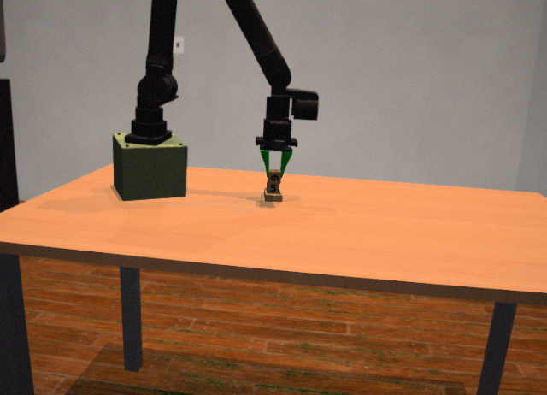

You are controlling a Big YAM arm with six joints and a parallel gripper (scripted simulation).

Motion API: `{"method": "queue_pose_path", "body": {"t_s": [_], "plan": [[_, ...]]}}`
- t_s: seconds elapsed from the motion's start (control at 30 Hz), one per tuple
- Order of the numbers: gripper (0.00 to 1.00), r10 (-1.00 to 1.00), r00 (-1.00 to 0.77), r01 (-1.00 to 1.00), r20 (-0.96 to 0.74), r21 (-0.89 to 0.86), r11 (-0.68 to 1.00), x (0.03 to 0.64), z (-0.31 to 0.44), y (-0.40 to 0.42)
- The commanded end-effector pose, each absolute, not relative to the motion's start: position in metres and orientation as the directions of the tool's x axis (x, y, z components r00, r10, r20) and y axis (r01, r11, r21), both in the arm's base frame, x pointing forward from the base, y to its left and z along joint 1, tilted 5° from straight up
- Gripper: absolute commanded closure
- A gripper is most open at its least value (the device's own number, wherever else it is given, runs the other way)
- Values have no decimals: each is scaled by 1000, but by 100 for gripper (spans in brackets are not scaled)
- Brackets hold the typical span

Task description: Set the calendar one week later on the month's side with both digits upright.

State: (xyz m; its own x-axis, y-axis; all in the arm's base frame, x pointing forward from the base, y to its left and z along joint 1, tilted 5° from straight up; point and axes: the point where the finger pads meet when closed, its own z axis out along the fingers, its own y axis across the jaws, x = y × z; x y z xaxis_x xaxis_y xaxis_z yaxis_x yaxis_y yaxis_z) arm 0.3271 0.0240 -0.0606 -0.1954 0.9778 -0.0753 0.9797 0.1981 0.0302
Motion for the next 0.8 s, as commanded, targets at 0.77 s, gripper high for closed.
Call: {"method": "queue_pose_path", "body": {"t_s": [0.77], "plan": [[73,974,-214,975,-76,53,218,339,-60,28]]}}
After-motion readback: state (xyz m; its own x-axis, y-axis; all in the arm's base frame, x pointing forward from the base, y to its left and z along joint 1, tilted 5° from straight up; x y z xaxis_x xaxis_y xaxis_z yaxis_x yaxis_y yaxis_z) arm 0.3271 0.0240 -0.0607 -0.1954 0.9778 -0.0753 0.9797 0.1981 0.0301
